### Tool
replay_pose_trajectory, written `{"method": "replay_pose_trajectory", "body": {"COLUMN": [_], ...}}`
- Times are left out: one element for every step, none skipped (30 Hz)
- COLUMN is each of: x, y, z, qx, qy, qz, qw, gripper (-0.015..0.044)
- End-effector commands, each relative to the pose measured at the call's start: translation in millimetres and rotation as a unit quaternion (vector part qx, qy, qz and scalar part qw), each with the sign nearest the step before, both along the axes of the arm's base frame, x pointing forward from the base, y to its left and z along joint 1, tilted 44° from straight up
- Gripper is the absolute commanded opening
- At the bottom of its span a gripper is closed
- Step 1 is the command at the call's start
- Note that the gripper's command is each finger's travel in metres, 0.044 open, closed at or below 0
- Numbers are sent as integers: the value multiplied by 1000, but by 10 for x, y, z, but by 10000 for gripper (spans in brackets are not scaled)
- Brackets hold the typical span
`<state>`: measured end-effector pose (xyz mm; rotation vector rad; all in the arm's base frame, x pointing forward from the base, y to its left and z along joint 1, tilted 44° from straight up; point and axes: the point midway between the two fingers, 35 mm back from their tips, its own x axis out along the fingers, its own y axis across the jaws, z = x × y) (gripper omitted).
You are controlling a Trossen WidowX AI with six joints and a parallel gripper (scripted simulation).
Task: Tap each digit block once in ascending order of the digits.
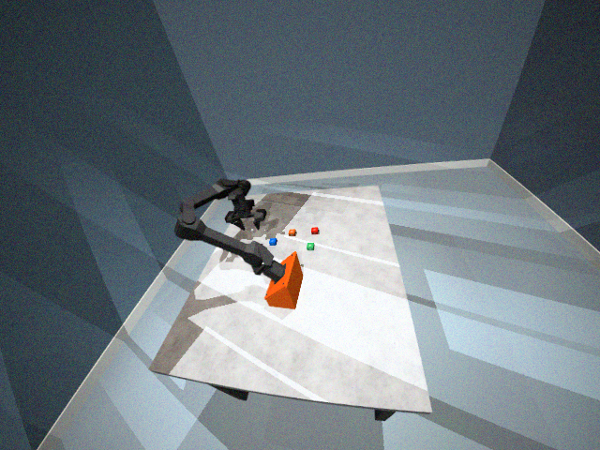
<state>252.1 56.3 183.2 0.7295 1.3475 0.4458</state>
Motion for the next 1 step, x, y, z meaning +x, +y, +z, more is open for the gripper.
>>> {"method": "replay_pose_trajectory", "body": {"x": [-25], "y": [1], "z": [70], "qx": [-1], "qy": [-4], "qz": [1], "qw": [1000], "gripper": [400]}}
